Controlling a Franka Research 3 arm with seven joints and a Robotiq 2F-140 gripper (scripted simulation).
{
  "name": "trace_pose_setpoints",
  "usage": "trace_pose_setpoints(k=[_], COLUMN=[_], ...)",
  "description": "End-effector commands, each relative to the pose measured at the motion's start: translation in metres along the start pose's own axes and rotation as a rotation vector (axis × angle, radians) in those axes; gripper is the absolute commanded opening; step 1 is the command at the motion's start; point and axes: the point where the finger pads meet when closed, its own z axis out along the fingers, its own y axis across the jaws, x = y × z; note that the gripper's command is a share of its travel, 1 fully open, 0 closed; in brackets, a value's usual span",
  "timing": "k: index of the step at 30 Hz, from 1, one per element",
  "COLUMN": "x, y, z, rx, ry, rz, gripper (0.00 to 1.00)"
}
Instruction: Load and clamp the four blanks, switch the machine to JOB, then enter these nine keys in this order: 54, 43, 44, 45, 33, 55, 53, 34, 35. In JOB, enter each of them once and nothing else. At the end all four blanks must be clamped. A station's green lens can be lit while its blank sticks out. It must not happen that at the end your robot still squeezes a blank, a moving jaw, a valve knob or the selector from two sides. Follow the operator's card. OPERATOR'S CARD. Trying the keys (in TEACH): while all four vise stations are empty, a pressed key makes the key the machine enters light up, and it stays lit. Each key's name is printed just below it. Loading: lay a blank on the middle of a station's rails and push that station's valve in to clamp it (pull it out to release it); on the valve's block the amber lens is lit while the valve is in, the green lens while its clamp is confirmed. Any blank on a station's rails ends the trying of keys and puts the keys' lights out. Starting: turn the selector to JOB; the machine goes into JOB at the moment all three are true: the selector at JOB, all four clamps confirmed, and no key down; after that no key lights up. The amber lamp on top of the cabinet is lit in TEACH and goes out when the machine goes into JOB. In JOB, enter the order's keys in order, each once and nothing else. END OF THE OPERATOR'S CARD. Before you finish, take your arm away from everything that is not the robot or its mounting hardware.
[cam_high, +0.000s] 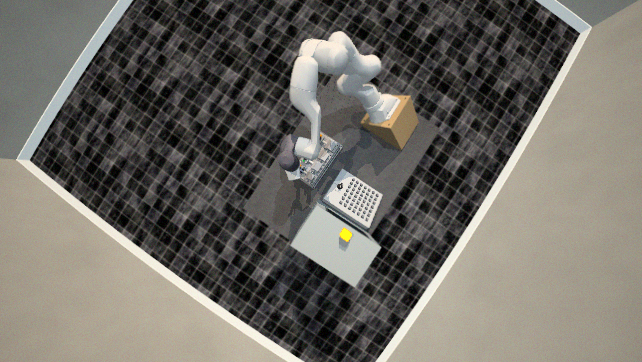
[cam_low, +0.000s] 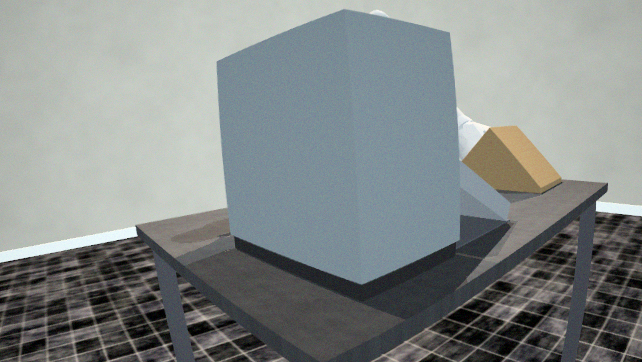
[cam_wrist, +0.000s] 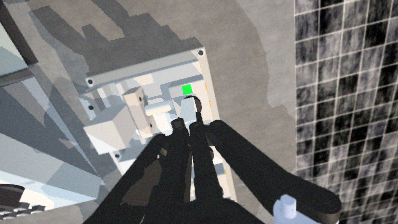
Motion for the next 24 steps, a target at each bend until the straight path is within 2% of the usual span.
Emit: trace_pose_setpoints(k=[1,13,24], x=[0.0,0.0,0.0], y=[0.001,0.001,0.001], z=[-0.002,-0.023,-0.075], rx=[-0.001,-0.001,-0.001], ry=[-0.001,-0.001,-0.001], rz=[-0.002,-0.002,-0.002], gripper=[0.0,0.0,0.0])
